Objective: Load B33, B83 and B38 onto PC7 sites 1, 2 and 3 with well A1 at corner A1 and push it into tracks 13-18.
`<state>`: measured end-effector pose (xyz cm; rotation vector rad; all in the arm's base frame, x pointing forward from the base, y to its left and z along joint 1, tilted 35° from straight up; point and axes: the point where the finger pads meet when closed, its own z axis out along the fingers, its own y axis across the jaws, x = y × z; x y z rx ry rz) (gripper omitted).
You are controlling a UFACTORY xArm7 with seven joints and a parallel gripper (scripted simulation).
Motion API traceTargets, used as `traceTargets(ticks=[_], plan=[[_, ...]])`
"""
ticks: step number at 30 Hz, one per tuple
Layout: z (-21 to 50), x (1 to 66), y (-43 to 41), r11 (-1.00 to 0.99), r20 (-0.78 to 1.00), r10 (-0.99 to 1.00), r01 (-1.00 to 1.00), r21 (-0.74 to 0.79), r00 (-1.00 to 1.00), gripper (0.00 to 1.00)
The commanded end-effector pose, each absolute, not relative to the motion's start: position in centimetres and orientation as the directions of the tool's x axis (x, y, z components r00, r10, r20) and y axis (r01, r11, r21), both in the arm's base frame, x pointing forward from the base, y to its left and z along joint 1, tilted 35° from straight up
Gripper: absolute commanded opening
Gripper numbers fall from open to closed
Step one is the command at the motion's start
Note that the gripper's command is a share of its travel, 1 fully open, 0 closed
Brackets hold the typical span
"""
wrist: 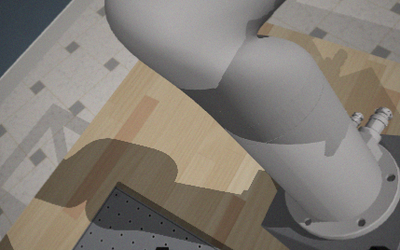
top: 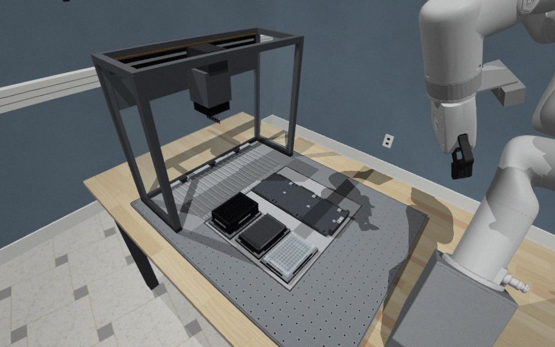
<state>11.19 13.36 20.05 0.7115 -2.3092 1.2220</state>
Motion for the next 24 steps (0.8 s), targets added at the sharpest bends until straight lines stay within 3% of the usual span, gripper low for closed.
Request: traceTargets(ticks=[1,17,24], plan=[[20.1,11.2,13.5,0.481,0.583,-0.240,-0.617,-0.623,-0.776,1.00],[20.1,11.2,13.5,0.481,0.583,-0.240,-0.617,-0.623,-0.776,1.00],[18.4,13.9,14.3,0.521,0.423,-0.174,-0.448,-0.727,-0.889,1.00]])
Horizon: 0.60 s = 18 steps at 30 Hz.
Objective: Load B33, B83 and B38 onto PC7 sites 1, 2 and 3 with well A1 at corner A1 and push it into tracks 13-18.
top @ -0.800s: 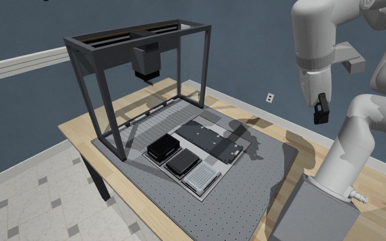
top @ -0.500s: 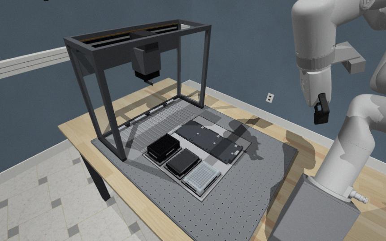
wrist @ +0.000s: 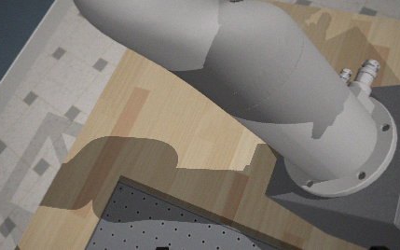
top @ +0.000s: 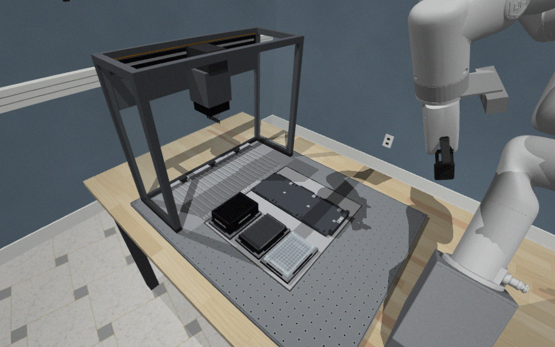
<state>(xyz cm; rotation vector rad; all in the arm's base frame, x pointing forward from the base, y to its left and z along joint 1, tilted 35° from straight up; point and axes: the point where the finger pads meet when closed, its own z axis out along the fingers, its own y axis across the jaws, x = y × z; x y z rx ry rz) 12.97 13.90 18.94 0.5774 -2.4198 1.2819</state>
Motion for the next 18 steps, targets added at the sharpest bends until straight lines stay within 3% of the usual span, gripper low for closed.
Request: traceTargets(ticks=[1,18], plan=[[18.1,14.3,14.4,0.526,0.396,-0.162,-0.418,-0.740,-0.904,1.00],[14.1,20.0,15.5,0.574,0.022,-0.002,-0.019,-0.818,-1.000,1.00]])
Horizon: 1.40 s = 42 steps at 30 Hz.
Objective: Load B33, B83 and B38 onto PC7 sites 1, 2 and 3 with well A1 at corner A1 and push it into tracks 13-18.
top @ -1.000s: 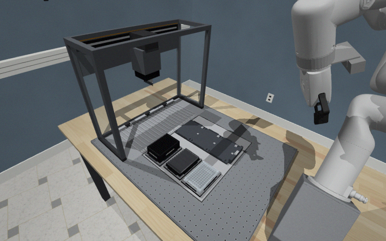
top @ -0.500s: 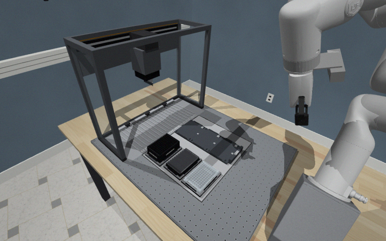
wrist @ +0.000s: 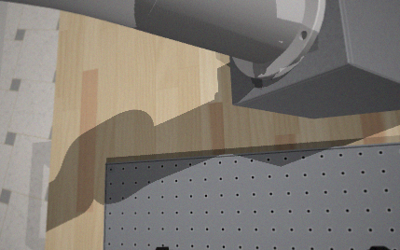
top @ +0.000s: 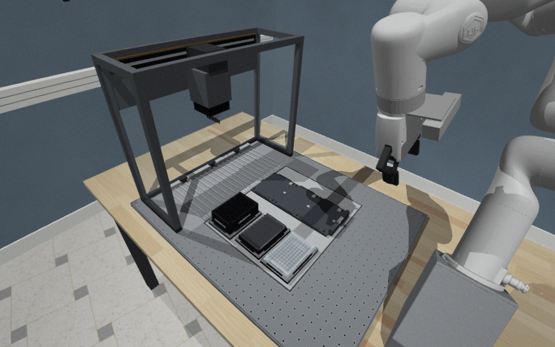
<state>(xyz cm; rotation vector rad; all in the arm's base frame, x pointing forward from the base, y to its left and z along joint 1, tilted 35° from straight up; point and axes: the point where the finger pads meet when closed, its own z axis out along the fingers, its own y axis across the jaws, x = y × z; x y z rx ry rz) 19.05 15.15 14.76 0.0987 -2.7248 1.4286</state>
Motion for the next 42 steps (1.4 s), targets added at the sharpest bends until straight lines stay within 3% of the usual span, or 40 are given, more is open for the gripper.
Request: traceTargets(ticks=[1,26,42], plan=[[13.8,20.4,15.5,0.576,0.000,0.008,0.005,-0.817,-1.000,1.00],[7.2,27.8,16.3,0.577,-0.441,0.263,0.506,-0.641,-0.858,1.00],[1.1,32.2,16.6,0.505,-0.618,0.489,0.777,-0.376,-0.616,1.00]])
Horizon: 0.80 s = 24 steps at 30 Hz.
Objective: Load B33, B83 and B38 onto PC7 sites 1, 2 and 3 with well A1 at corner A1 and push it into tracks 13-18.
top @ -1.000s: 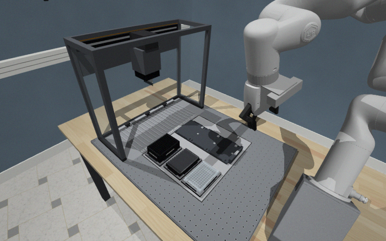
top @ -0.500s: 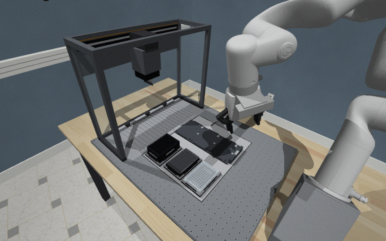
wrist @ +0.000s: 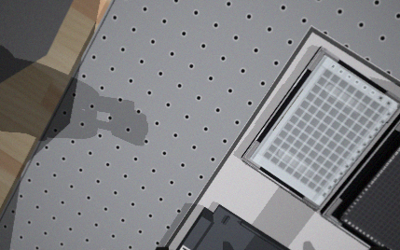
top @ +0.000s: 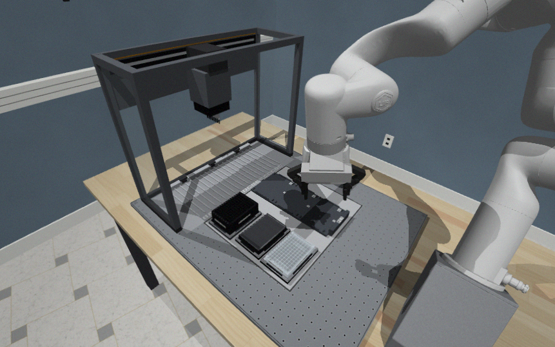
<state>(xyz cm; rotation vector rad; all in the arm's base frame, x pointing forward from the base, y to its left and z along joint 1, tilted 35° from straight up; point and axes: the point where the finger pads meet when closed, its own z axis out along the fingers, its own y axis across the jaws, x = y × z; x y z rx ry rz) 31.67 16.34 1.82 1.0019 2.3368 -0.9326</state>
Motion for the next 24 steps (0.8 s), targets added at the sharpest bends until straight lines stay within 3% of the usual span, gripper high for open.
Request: traceTargets(ticks=[1,24], plan=[[1.1,32.2,16.6,0.505,-0.618,0.489,0.777,-0.376,-0.616,1.00],[-8.2,35.5,17.3,0.200,-0.573,0.804,0.980,0.012,-0.158,1.00]])
